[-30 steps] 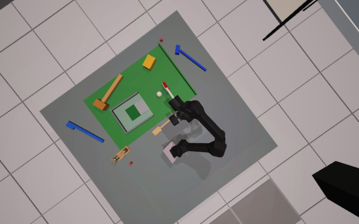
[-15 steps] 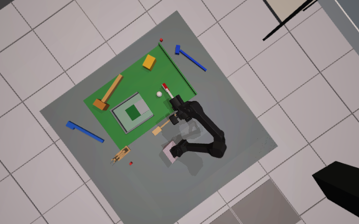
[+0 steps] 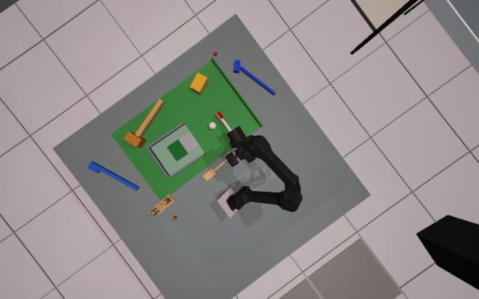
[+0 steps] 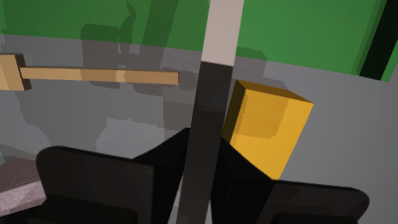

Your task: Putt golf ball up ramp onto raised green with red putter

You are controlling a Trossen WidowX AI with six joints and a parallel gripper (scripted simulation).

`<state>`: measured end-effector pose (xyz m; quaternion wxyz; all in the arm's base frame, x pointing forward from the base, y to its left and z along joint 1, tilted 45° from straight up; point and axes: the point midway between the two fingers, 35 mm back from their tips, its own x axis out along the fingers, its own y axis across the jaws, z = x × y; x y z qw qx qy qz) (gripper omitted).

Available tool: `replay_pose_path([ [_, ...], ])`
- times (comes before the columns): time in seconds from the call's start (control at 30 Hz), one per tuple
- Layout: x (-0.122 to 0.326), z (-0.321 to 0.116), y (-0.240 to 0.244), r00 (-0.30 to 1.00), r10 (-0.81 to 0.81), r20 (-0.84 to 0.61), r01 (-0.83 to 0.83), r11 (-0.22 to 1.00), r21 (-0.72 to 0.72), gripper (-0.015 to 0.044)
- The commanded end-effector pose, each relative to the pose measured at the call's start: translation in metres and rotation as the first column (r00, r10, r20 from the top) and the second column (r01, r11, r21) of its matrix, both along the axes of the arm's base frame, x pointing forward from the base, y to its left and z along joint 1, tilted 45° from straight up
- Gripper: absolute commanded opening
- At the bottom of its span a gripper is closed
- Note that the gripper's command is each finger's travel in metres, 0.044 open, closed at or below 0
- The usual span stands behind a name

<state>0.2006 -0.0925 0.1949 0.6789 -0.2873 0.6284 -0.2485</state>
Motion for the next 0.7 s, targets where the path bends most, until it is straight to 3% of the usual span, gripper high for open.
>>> replay_pose_path([
  [0.0, 0.0, 0.001, -0.001, 1.0, -0.002, 0.002, 0.002, 1.0, 0.0, 0.0],
  [0.4, 0.0, 0.021, -0.024, 1.0, 0.001, 0.014, 0.0, 1.0, -0.007, 0.0],
  [0.67, 0.009, -0.013, 0.008, 1.0, -0.001, 0.005, 0.001, 1.0, 0.016, 0.0],
])
